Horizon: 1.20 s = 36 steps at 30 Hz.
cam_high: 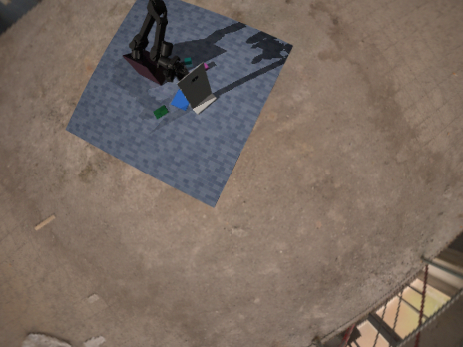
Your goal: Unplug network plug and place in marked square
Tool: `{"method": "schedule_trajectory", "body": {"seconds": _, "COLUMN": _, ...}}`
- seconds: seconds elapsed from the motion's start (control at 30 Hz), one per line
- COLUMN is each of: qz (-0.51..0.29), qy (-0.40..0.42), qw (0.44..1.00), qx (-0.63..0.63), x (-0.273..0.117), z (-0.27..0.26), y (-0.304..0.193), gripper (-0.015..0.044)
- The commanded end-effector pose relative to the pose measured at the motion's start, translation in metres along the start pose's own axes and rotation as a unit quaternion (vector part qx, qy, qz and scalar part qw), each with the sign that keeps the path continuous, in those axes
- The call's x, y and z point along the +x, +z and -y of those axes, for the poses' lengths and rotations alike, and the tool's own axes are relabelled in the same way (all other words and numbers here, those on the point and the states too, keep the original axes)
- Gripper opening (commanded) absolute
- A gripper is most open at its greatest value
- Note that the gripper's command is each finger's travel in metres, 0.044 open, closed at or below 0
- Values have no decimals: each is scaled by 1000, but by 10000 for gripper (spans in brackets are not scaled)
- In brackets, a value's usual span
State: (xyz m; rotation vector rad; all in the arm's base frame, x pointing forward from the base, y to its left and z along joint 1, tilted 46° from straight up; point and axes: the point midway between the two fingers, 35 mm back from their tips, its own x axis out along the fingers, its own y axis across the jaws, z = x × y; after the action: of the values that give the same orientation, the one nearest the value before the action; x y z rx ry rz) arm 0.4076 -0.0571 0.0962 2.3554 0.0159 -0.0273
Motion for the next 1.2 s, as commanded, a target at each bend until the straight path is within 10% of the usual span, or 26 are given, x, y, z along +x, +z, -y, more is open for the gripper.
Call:
{"method": "schedule_trajectory", "body": {"seconds": 0.0, "qz": 3, "qy": 1, "qw": 1000, "qx": 2, "x": 5, "z": 1, "y": 3, "gripper": 156}}
{"method": "schedule_trajectory", "body": {"seconds": 0.57, "qz": 3, "qy": 1, "qw": 1000, "qx": 2, "x": 5, "z": 1, "y": 3, "gripper": 4}}
{"method": "schedule_trajectory", "body": {"seconds": 1.17, "qz": 3, "qy": 0, "qw": 1000, "qx": 2, "x": -3, "z": 1, "y": 0, "gripper": 0}}
